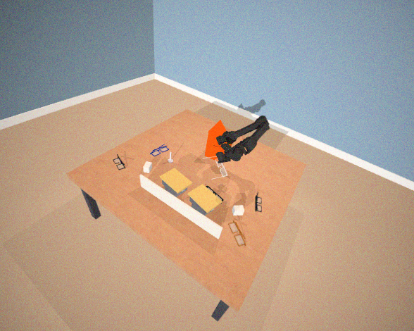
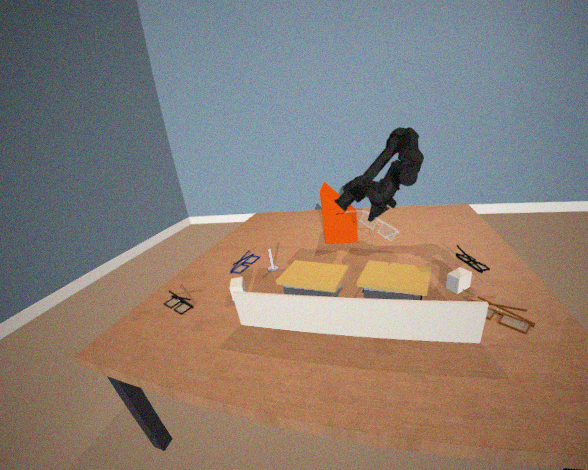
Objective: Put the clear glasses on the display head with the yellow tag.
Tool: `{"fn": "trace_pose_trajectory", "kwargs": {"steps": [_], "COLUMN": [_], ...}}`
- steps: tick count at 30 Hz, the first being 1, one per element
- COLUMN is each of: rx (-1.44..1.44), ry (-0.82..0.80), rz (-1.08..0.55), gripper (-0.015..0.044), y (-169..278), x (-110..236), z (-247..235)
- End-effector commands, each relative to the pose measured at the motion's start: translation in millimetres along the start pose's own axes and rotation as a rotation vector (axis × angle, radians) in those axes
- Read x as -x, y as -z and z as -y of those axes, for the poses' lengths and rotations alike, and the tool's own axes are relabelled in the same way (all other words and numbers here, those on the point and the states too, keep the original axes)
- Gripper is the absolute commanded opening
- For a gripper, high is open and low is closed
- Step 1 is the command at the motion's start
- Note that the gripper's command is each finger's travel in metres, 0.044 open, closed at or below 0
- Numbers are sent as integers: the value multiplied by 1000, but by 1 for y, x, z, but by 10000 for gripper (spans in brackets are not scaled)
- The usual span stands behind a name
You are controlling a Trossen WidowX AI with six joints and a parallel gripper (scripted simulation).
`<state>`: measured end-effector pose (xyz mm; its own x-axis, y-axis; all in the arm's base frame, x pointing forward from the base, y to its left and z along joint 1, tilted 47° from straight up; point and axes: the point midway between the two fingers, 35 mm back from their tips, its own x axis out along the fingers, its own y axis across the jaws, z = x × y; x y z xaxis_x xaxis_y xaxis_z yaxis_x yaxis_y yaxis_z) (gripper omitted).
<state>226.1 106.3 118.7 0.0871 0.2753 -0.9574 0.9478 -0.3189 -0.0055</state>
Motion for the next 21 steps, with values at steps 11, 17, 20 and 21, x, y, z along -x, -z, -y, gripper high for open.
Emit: {"fn": "trace_pose_trajectory", "kwargs": {"steps": [11,17,20,21], "rx": [97,129,143,147], "ry": [195,258,283,290], "rz": [-67,-133,-173,-187], "gripper": [0,0,0,0], "y": [-34,-51,-59,-62], "x": [-44,-60,-68,-71], "z": [-25,-33,-36,-37]}}
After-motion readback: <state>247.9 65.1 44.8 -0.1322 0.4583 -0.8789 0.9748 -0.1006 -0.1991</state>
